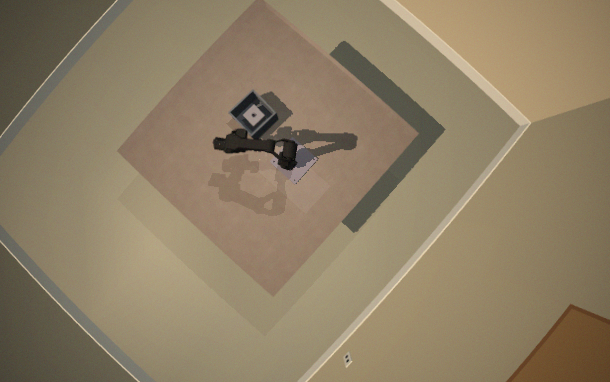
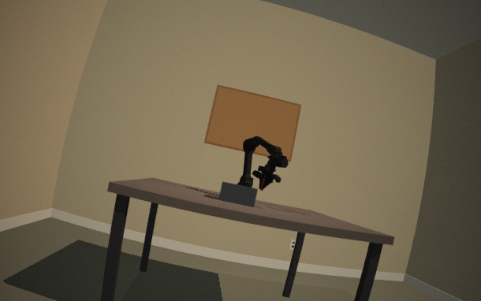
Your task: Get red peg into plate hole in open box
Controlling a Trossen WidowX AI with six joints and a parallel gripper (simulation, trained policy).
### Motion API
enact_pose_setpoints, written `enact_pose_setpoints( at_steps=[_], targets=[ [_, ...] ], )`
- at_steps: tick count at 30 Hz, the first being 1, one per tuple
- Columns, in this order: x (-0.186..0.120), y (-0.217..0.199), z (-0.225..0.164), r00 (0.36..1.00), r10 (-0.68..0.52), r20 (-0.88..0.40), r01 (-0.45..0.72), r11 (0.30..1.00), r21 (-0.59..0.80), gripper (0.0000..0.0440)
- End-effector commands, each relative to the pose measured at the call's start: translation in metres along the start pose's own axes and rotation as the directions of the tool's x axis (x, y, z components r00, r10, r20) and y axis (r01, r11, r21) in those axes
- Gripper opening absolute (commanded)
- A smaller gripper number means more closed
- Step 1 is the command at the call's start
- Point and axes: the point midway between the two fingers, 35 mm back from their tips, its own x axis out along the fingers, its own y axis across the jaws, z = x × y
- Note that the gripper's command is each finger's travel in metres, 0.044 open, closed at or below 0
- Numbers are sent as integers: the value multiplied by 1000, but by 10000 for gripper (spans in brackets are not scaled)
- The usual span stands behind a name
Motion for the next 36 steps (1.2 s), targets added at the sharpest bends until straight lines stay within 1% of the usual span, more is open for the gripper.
enact_pose_setpoints(
  at_steps=[1, 10, 19, 28, 36],
  targets=[
    [-9, -1, 19, 999, 13, 35, -15, 999, 50, 1],
    [-11, -2, 63, 995, 12, 95, -28, 986, 166, 0],
    [4, -5, 104, 991, -11, 132, -21, 972, 234, 0],
    [29, -8, 138, 990, -21, 143, -14, 971, 241, 1],
    [53, -11, 156, 993, -16, 115, -7, 982, 191, 4]
  ],
)
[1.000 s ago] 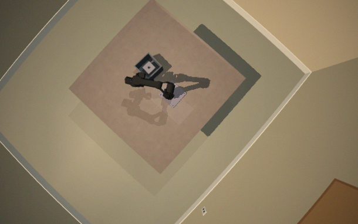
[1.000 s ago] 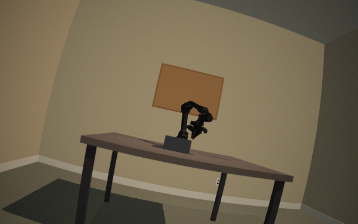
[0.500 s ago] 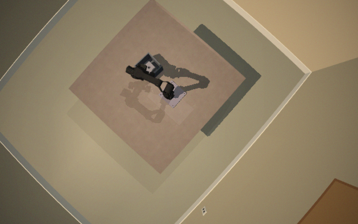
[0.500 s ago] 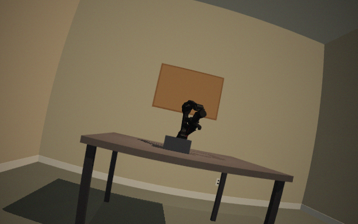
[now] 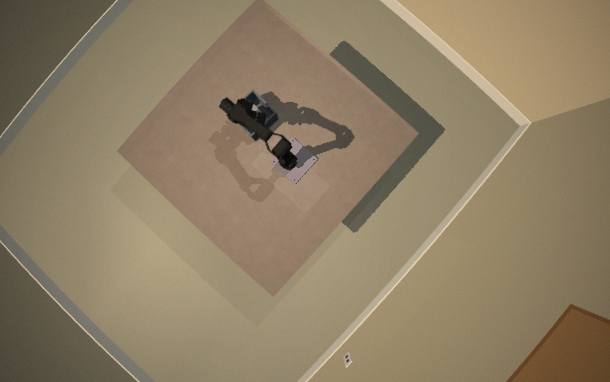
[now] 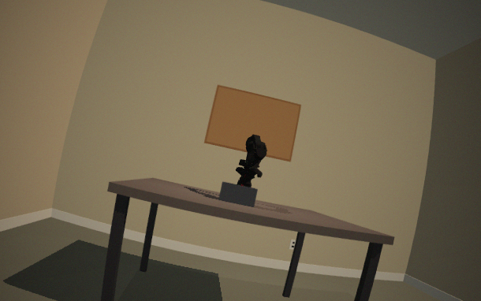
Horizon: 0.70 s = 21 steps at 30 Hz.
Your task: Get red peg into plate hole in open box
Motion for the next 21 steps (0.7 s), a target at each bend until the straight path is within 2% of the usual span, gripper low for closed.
enact_pose_setpoints(
  at_steps=[1, 12, 14, 16, 21],
  targets=[
    [15, 0, 4, 1000, -5, -23, 4, 999, -36, 5],
    [43, 0, 6, 996, 6, -88, -19, 989, -148, 0],
    [47, -1, 4, 995, 6, -103, -23, 985, -168, 10],
    [52, -1, 2, 993, 4, -119, -26, 982, -185, 44],
    [59, -4, 2, 989, -9, -149, -22, 979, -202, 164]
  ],
)
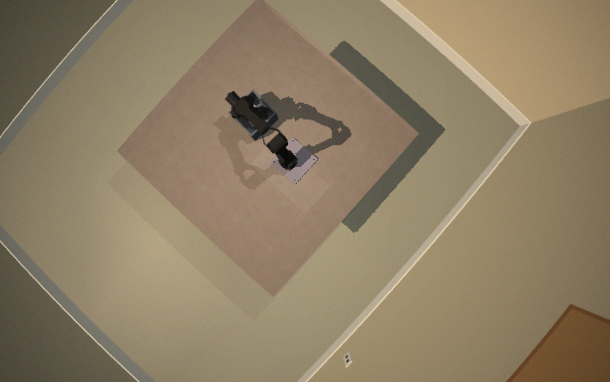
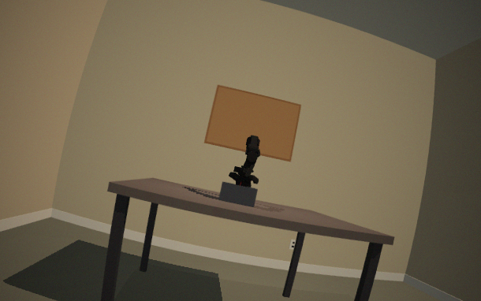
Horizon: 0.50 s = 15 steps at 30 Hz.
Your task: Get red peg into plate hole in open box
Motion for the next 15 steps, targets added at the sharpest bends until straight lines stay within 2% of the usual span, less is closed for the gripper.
enact_pose_setpoints(
  at_steps=[1, 15],
  targets=[
    [10, -7, 1, 999, -32, -31, 32, 999, -22, 165],
    [-14, 13, 31, 998, 2, -67, -7, 997, -73, 190]
  ],
)
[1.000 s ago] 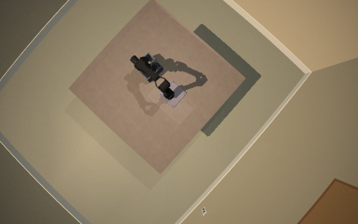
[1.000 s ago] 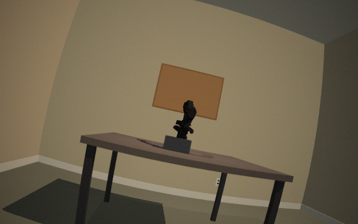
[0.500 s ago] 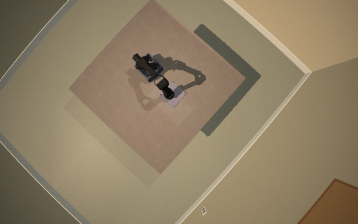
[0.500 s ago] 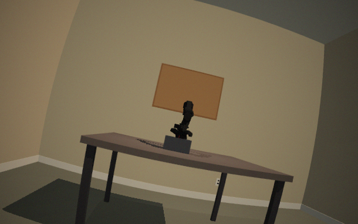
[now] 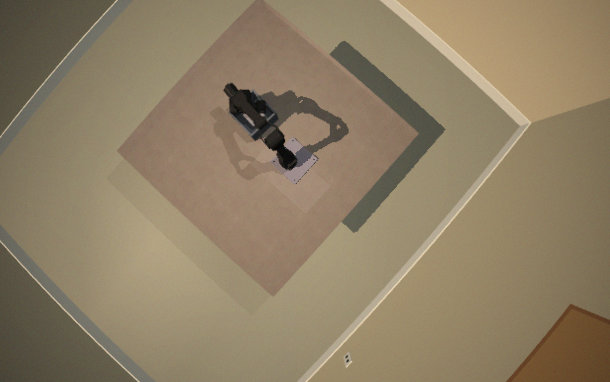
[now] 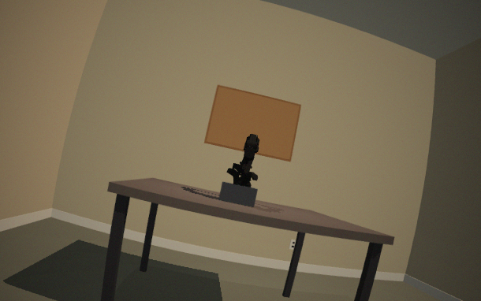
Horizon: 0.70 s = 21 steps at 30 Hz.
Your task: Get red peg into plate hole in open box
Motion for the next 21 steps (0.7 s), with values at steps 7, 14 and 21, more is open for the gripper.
enact_pose_setpoints(
  at_steps=[7, 14, 21],
  targets=[
    [-16, 18, 20, 998, 10, -59, -10, 1000, 1, 204],
    [-30, 30, 32, 994, -2, -112, 5, 1000, 23, 215],
    [-44, 40, 38, 984, -28, -176, 38, 998, 49, 224]
  ],
)
